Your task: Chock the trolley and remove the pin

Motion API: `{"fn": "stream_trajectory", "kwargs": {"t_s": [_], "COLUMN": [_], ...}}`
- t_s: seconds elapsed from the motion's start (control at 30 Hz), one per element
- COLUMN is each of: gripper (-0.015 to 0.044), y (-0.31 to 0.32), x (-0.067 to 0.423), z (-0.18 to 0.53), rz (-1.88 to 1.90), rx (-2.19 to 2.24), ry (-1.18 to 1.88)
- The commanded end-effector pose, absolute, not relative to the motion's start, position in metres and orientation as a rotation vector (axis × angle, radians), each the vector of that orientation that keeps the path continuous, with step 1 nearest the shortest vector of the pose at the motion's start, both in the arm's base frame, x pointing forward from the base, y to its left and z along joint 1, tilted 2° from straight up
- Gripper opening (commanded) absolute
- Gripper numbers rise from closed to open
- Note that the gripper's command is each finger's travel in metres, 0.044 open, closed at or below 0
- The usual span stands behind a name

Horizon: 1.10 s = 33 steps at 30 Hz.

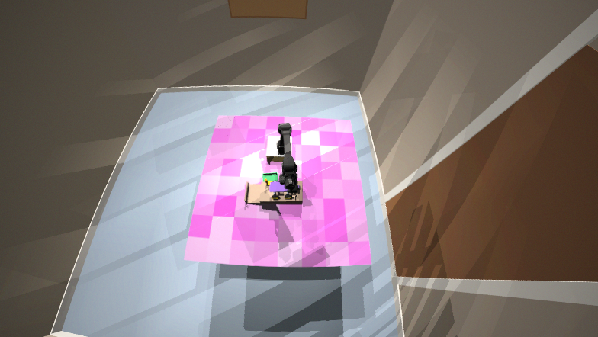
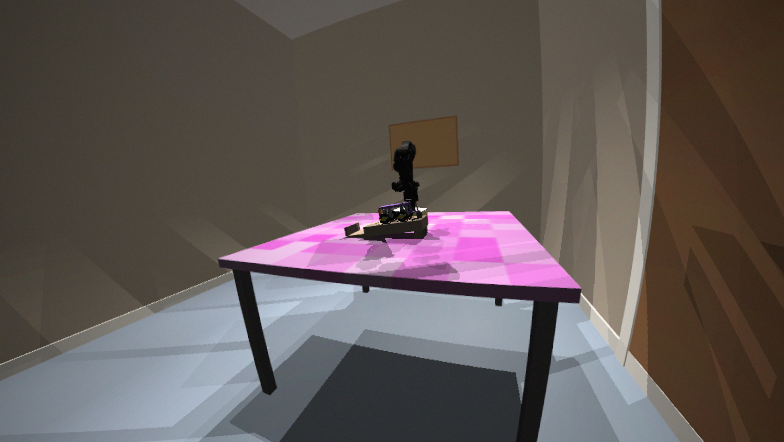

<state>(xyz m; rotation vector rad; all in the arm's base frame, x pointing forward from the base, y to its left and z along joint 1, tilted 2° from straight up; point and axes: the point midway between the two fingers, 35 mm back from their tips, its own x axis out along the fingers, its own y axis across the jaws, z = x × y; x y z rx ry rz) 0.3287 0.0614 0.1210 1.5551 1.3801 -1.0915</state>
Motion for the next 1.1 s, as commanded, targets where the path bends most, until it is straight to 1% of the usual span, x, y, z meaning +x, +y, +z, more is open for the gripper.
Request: {"fn": "stream_trajectory", "kwargs": {"t_s": [0.0, 0.63, 1.07], "gripper": [0.0000, 0.0000, 0.0000], "y": [0.062, 0.064, 0.084], "x": [0.329, 0.331, 0.332], "z": [0.126, 0.136, 0.139], "rz": [-1.079, -1.078, -1.077], "rx": [1.557, 1.557, 1.559], "ry": [1.384, 1.384, 1.385]}}
